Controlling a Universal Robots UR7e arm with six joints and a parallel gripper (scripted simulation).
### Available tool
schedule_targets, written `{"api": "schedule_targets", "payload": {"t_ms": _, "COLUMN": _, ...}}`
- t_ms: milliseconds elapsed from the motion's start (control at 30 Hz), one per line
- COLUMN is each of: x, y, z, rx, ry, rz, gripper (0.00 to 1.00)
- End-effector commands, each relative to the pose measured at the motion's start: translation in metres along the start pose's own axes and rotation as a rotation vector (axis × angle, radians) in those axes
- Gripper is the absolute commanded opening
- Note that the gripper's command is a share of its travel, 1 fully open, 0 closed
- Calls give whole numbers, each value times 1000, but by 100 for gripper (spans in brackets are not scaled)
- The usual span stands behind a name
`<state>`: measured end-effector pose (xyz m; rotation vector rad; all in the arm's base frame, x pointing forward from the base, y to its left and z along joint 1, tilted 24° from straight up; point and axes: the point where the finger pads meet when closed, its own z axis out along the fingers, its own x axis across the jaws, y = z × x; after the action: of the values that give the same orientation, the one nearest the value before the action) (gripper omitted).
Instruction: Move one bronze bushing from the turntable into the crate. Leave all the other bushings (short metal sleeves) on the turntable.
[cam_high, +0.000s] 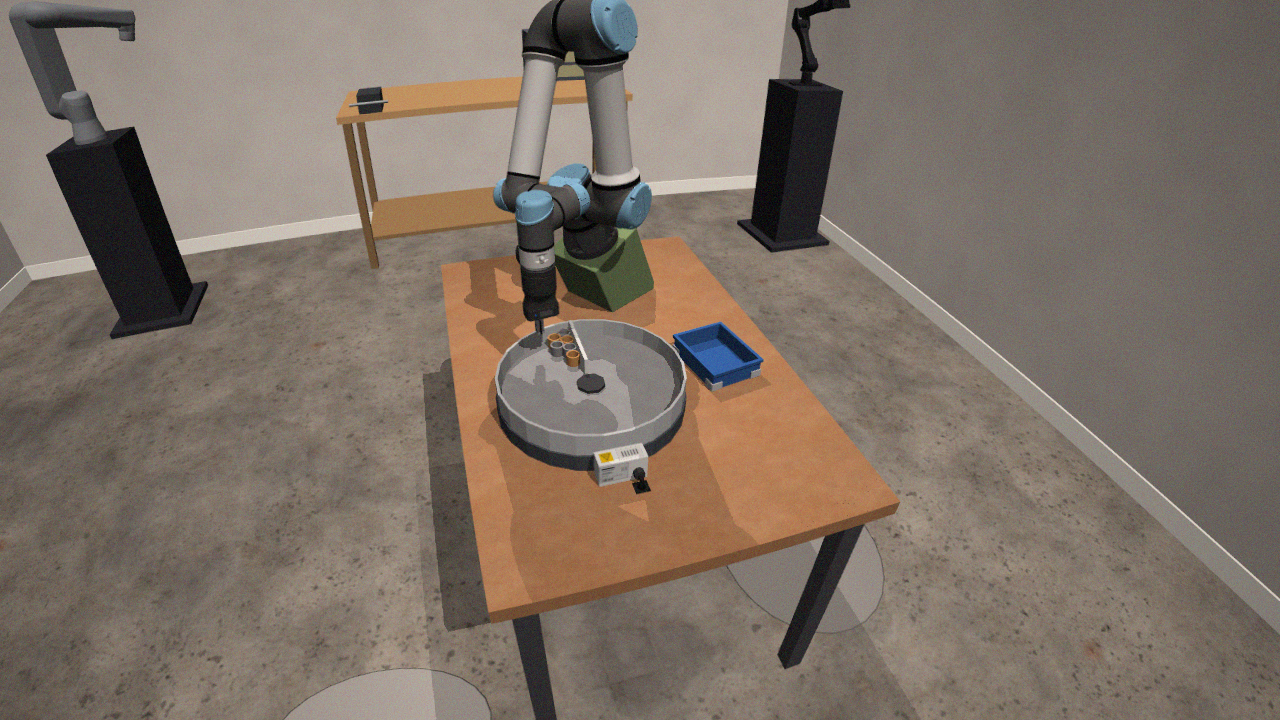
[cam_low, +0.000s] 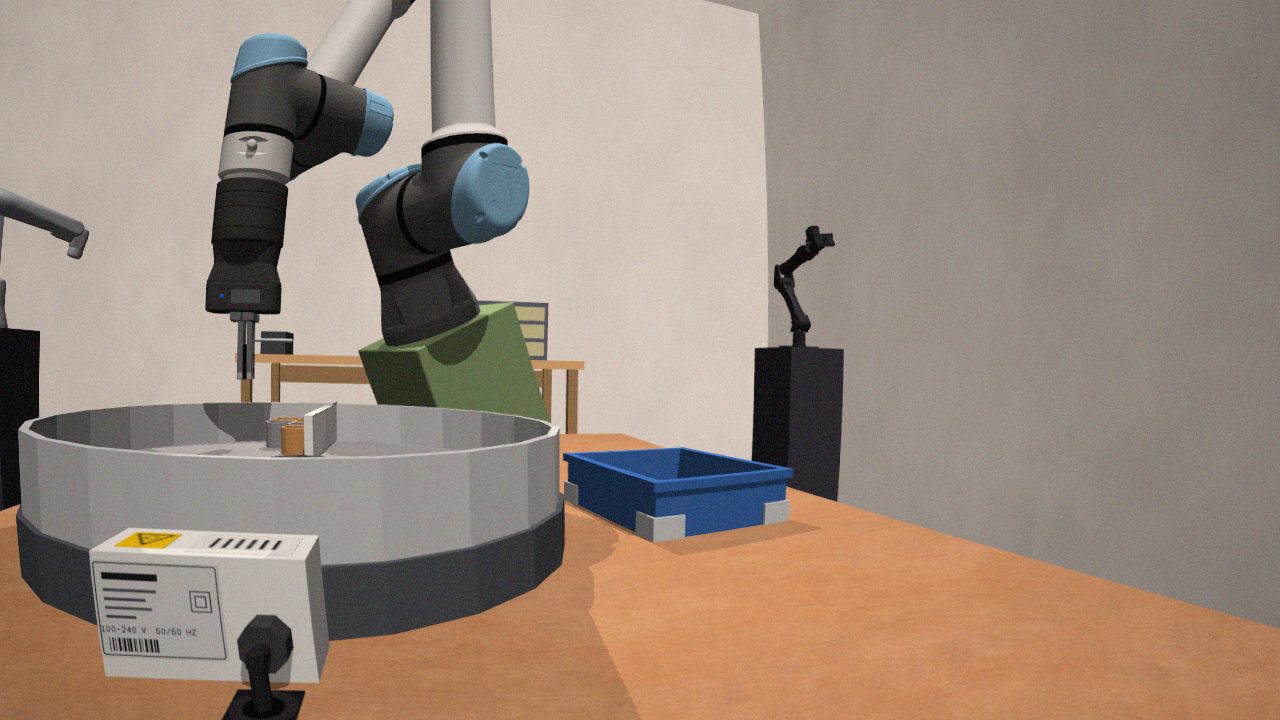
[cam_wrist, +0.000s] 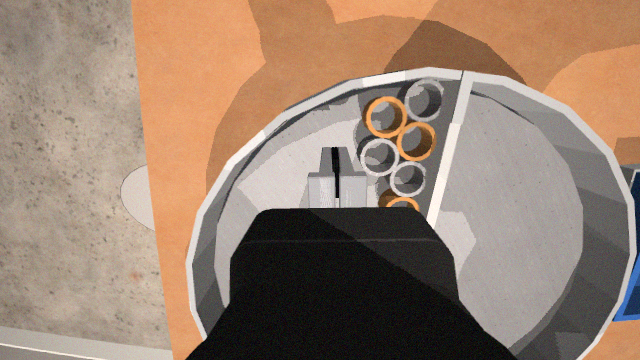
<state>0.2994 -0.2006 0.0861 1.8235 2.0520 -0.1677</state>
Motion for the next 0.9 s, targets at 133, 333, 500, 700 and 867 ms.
{"api": "schedule_targets", "payload": {"t_ms": 133, "x": -4, "y": 4, "z": -4, "rx": -8, "ry": -11, "rz": -3, "gripper": 0}}
{"api": "schedule_targets", "payload": {"t_ms": 333, "x": -4, "y": 4, "z": -4, "rx": -8, "ry": -11, "rz": -3, "gripper": 0}}
{"api": "schedule_targets", "payload": {"t_ms": 500, "x": -2, "y": 2, "z": -8, "rx": -5, "ry": -7, "rz": -2, "gripper": 0}}
{"api": "schedule_targets", "payload": {"t_ms": 700, "x": -2, "y": 2, "z": -31, "rx": -8, "ry": -11, "rz": -3, "gripper": 0}}
{"api": "schedule_targets", "payload": {"t_ms": 867, "x": -2, "y": 2, "z": -31, "rx": -8, "ry": -11, "rz": -3, "gripper": 0}}
